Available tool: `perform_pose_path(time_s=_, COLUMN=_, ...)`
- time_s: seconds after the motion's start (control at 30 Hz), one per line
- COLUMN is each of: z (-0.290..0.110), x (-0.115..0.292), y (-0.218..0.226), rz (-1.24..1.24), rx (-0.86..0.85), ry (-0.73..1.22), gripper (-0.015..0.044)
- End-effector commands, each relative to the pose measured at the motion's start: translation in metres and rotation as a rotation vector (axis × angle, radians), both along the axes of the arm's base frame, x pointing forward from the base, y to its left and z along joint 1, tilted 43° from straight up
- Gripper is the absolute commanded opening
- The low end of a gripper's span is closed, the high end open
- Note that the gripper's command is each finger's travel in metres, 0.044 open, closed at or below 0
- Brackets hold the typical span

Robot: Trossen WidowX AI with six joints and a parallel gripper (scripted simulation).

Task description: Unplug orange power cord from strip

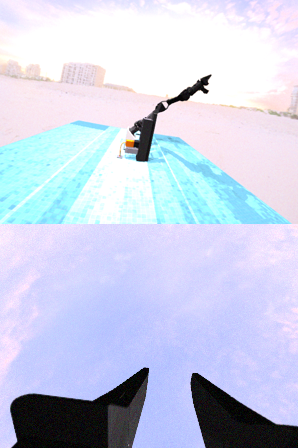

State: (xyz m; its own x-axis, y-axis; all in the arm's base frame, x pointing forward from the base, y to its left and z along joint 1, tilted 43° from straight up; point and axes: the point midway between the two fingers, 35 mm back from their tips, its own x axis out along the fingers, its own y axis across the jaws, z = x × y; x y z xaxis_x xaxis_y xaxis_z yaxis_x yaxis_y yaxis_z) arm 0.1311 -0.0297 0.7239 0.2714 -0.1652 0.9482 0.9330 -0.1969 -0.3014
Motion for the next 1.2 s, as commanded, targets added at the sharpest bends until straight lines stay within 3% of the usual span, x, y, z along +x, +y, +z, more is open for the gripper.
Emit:
perform_pose_path(time_s=0.0, z=-0.020, x=0.045, y=-0.008, rz=-0.007, rx=0.010, ry=0.131, gripper=0.0160)
perform_pose_path(time_s=0.27, z=-0.062, x=0.124, y=-0.020, rz=0.123, rx=0.072, ry=0.354, gripper=0.0160)
perform_pose_path(time_s=0.57, z=-0.166, x=0.238, y=-0.050, rz=0.389, rx=0.337, ry=0.726, gripper=0.0160)
perform_pose_path(time_s=0.87, z=-0.304, x=0.305, y=-0.086, rz=0.605, rx=0.814, ry=1.033, gripper=0.0160)
perform_pose_path(time_s=1.17, z=-0.454, x=0.315, y=-0.114, rz=0.714, rx=1.503, ry=1.193, gripper=0.0160)
